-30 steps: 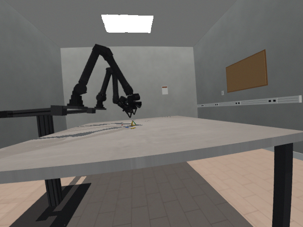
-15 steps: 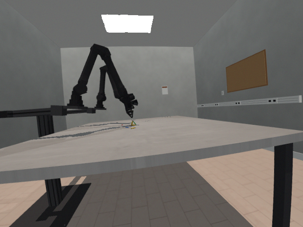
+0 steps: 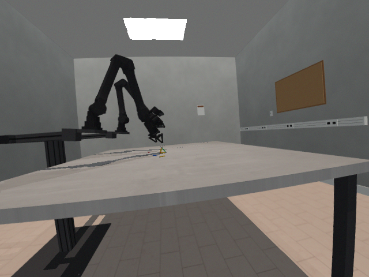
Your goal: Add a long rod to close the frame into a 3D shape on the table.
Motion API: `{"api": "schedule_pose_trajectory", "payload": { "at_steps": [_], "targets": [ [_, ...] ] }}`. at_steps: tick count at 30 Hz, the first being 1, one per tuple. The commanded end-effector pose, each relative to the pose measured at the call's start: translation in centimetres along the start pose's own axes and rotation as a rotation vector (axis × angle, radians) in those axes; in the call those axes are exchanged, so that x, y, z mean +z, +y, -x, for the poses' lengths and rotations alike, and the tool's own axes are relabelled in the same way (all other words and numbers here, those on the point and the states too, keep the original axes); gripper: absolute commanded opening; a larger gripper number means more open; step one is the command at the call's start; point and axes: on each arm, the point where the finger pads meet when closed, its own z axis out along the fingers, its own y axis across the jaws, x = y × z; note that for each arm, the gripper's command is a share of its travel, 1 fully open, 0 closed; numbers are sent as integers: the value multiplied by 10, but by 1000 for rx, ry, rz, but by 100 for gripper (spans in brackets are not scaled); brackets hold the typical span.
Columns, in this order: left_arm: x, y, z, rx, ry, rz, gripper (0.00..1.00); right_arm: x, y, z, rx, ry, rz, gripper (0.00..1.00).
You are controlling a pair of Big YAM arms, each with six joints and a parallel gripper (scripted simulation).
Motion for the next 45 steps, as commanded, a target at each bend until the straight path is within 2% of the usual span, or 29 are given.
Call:
{"api": "schedule_pose_trajectory", "payload": {
  "at_steps": [1,3,7,8,15,16,17,21,23,25,31,35,38,45],
  "targets": [
    [-4,13,34,-49,-20,17,13,4,1,2,-125,-51,7,100],
    [-1,17,31,-55,1,23,13,0,3,20,-108,-92,12,100],
    [-1,12,32,-36,0,15,13,-1,3,20,-95,-93,13,100],
    [0,13,43,-35,-19,16,13,-1,3,21,-95,-96,12,100],
    [-1,13,44,-35,-23,16,13,-1,3,21,-95,-96,12,100],
    [-1,13,44,-35,-23,16,13,-7,-4,30,-93,-116,2,100],
    [-1,13,44,-35,-23,16,13,-10,-7,22,-77,-104,0,100],
    [-1,13,44,-35,-23,16,13,-31,-38,22,-25,-111,-42,100],
    [-1,13,44,-35,-23,16,13,-31,-38,22,-25,-111,-42,100],
    [-1,13,33,-35,-11,17,13,-49,-63,22,15,-114,-74,100],
    [-1,13,33,-35,-11,17,13,-118,-157,30,173,-181,-196,100],
    [-1,13,33,-35,-11,17,13,-151,-201,50,241,-237,-254,100],
    [-1,13,33,-35,-11,17,13,-169,-225,53,285,-257,-284,100],
    [-1,13,33,-35,-11,17,13,-176,-241,49,316,-253,-301,100]
  ]
}}
